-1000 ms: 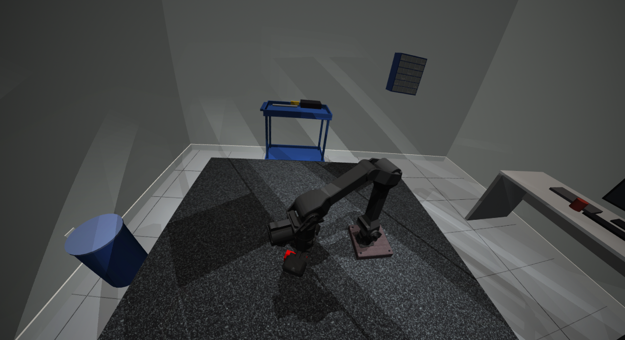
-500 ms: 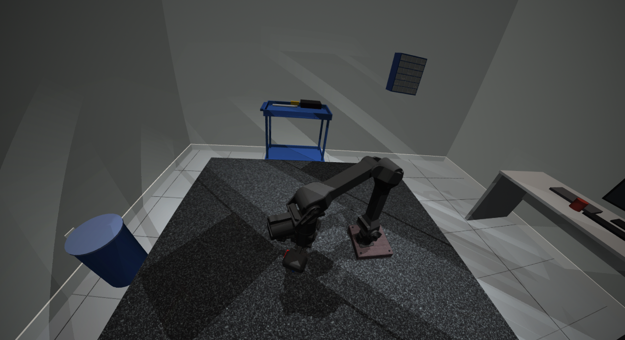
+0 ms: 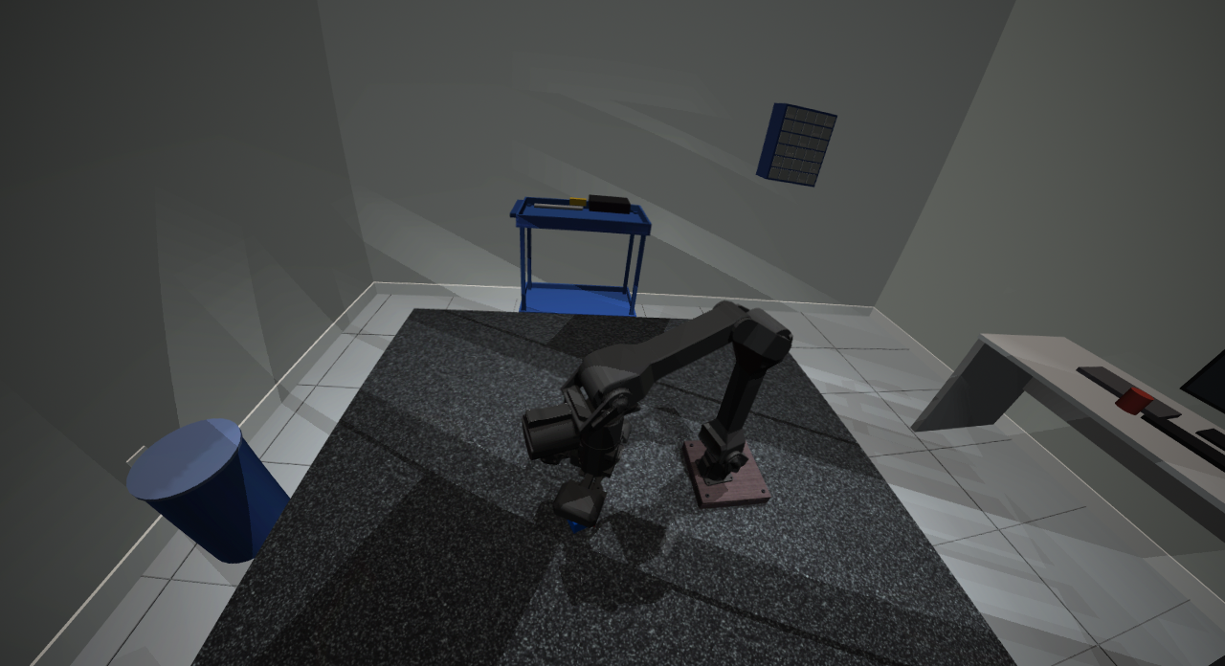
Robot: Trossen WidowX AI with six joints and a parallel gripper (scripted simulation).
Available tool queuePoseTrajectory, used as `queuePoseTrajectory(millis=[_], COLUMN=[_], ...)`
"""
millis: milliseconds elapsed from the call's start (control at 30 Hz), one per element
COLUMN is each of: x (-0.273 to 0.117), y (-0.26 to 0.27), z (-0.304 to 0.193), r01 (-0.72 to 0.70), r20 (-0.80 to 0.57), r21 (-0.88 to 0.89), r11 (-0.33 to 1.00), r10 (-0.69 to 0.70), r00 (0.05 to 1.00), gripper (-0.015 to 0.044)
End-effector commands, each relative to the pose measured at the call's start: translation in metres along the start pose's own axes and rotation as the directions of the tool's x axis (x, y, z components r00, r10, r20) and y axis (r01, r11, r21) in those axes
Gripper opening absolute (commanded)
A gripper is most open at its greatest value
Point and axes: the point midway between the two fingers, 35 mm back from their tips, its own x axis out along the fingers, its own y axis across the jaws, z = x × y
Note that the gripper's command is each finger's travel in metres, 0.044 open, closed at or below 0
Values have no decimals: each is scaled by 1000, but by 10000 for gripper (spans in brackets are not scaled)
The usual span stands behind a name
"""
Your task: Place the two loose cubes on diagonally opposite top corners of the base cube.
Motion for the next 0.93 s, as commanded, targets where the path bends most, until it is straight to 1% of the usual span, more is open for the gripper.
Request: queuePoseTrajectory(millis=[0,100,133,200,267,433,500,900], x=[-5,-9,-10,-7,-8,-10,-11,-11], y=[0,0,0,2,17,73,86,87], z=[0,0,0,-1,-10,-56,-70,-72], r01=[-1,-1,-1,-1,-3,-7,-9,-9], r20=[2,2,2,1,0,-4,-6,-6], r21=[0,0,0,0,0,0,0,0], r11=[1000,1000,1000,1000,1000,1000,1000,1000], r10=[1,1,1,1,3,7,9,9], r00=[1000,1000,1000,1000,1000,1000,1000,1000], gripper=[310,389,400,400,400,400,400,400])
